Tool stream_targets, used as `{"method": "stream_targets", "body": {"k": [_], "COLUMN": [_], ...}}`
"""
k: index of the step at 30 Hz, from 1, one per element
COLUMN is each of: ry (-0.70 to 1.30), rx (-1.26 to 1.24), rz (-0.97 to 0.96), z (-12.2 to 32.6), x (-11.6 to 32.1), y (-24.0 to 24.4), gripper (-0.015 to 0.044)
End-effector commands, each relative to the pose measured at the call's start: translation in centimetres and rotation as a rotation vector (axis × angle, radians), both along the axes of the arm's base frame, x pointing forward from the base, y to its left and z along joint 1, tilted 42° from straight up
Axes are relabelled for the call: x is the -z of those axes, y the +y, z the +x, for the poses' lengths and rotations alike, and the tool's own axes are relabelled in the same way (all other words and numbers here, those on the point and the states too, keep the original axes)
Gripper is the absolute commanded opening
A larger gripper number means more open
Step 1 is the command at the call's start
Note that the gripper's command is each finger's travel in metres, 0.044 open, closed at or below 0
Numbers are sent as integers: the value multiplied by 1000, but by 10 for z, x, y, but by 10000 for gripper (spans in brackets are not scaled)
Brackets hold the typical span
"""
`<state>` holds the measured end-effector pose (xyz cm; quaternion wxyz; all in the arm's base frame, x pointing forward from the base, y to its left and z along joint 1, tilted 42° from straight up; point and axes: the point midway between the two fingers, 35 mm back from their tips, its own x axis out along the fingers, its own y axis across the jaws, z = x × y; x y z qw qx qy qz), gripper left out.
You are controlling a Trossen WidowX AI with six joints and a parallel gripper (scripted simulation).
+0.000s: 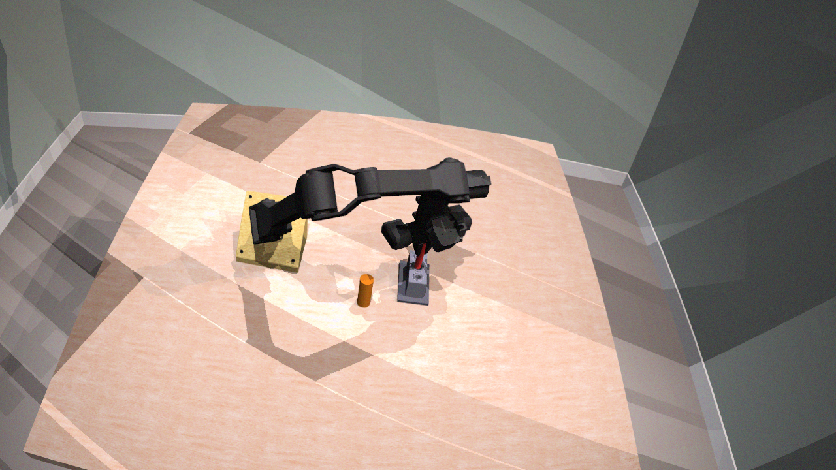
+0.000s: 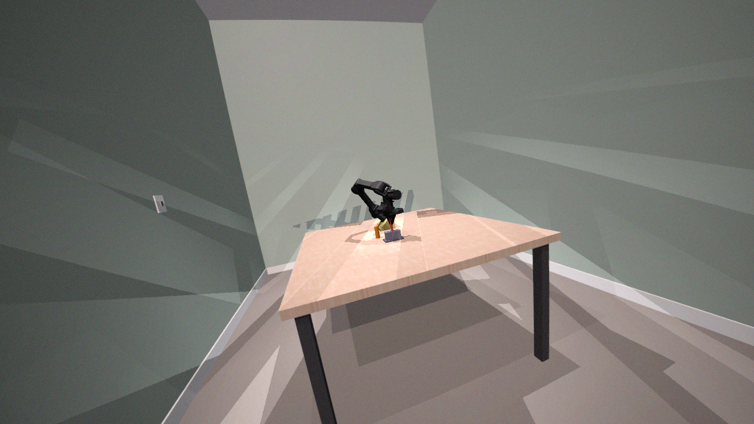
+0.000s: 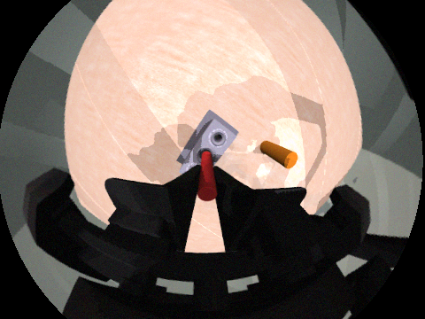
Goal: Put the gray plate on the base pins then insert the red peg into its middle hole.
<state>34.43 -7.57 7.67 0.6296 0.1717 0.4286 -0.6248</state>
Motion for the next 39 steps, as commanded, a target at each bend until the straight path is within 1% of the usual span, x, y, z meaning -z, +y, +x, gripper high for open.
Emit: {"method": "stream_targets", "body": {"k": [1, 16, 21, 22, 39], "ry": [-1, -1, -1, -1, 1], "rx": [0, 3, 3, 3, -3], "rz": [0, 0, 0, 0, -4], "z": [0, 0, 0, 0, 1], "x": [1, 1, 1, 1, -3], "y": [-1, -1, -1, -1, 2], "gripper": [0, 0, 131, 150, 150]}}
